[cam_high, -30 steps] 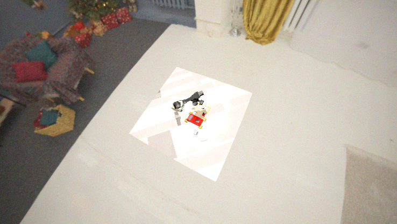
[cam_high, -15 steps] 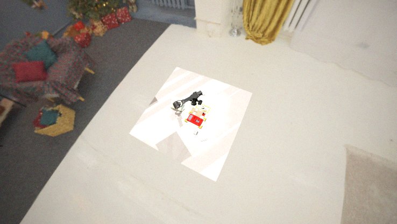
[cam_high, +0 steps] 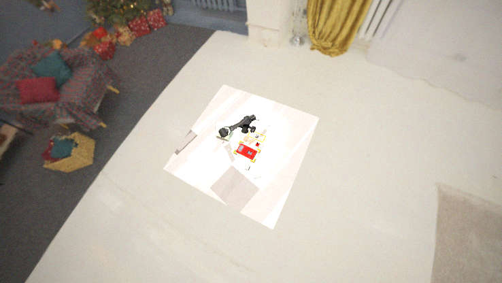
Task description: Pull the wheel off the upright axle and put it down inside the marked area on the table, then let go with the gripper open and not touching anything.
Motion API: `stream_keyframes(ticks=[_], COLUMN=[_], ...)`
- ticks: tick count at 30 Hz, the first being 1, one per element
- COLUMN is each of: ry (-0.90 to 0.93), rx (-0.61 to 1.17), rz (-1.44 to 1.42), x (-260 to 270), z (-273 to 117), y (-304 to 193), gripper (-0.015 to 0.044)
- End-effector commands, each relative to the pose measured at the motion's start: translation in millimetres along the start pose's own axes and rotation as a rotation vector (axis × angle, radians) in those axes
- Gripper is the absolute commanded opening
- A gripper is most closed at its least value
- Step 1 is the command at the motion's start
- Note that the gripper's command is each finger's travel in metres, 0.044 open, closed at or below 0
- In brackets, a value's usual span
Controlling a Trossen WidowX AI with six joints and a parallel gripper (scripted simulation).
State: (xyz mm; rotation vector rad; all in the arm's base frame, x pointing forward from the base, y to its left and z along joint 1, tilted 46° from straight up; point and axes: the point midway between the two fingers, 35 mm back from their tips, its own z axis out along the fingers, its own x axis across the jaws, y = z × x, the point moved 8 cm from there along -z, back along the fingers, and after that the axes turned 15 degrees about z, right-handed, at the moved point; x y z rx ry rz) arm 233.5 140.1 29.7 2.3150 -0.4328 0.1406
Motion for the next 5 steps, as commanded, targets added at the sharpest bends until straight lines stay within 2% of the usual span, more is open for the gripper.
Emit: stream_keyframes(ticks=[1,5], ry=[-0.003,-0.003], rx=[0.002,0.002], rz=[0.006,0.006], x=[-0.3,-0.3], z=[-0.5,-0.5], y=[0.5,0.5], gripper=[0.044,0.044])
